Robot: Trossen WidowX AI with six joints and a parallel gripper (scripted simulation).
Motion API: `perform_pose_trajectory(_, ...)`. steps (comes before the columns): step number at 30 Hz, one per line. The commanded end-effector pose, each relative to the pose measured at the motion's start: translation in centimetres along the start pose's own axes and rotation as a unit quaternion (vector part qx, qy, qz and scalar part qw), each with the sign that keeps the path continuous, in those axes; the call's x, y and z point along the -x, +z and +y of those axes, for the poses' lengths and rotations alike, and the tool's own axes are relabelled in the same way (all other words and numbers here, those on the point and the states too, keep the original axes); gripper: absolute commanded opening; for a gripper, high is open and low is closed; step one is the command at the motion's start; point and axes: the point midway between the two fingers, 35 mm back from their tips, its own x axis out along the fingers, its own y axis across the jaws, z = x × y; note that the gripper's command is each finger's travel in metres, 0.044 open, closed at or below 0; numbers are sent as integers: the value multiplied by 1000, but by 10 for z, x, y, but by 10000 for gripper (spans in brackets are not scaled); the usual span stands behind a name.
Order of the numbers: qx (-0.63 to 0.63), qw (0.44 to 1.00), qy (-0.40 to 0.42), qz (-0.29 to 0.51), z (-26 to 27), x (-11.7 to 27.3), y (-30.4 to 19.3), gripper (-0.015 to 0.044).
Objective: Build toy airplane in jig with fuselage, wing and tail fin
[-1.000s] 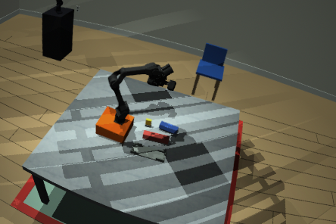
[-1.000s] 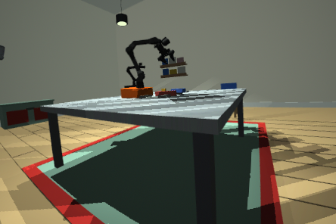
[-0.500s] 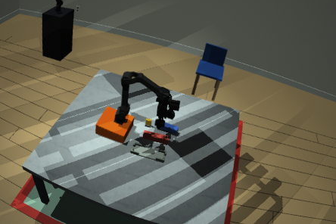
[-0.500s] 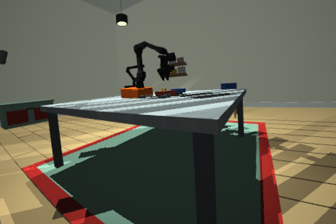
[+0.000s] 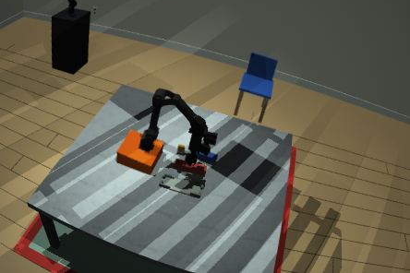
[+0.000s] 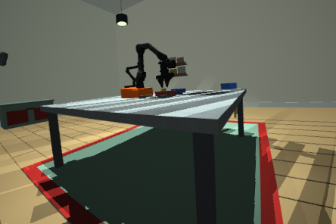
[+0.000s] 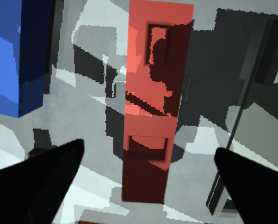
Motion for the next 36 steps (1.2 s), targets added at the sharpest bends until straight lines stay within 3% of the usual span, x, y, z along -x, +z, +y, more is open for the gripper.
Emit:
perform_pose_trajectory(1,-1,1000,-2,-10,-1,-10,3,440)
perform_pose_trajectory(36,-1,1000,-2,-9,-1,-64,4,440)
